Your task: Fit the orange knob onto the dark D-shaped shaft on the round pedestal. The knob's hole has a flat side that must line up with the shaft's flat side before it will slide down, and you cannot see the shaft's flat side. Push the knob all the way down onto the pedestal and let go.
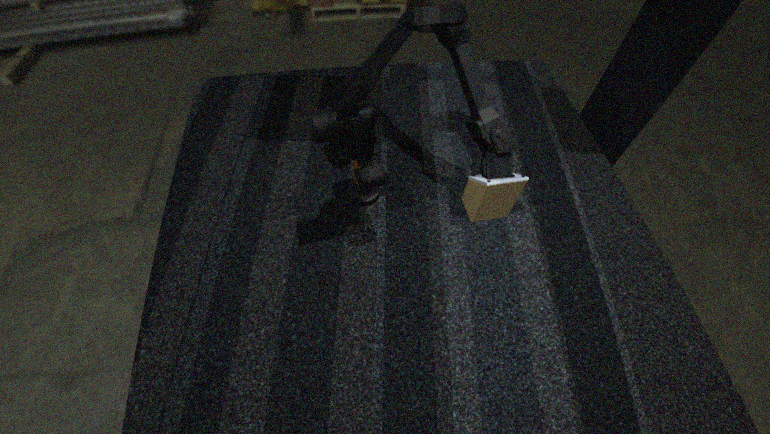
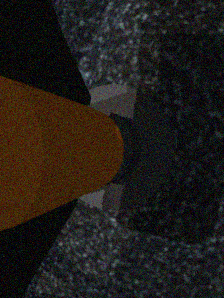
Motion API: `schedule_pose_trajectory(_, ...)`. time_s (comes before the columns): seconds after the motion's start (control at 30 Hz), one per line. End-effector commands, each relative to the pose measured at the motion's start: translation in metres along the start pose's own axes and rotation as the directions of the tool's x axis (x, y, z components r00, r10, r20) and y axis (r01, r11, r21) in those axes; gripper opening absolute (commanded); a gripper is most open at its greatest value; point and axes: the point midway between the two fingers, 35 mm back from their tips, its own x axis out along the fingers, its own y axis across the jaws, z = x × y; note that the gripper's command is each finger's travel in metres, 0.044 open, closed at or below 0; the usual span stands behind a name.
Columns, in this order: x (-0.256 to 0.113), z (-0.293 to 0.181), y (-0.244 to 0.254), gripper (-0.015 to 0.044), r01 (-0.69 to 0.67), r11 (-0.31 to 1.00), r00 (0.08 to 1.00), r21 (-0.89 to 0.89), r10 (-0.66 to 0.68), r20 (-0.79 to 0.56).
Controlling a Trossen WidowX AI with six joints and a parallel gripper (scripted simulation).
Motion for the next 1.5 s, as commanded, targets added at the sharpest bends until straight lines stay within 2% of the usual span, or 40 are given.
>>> schedule_pose_trajectory(0.0,-0.0024,-0.0015,0.0001,0.0000,0.003,1.000,1.000,-0.007,-0.003,-0.001)
schedule_pose_trajectory(0.17,-0.0041,-0.0038,0.0000,0.0000,0.003,0.999,1.000,-0.032,-0.003,-0.001)
schedule_pose_trajectory(0.4,-0.0026,-0.0043,-0.0016,0.0000,0.002,0.977,1.000,-0.214,-0.003,-0.001)
schedule_pose_trajectory(1.47,0.0004,-0.0049,0.0002,0.0000,0.002,0.977,1.000,-0.214,-0.003,-0.001)
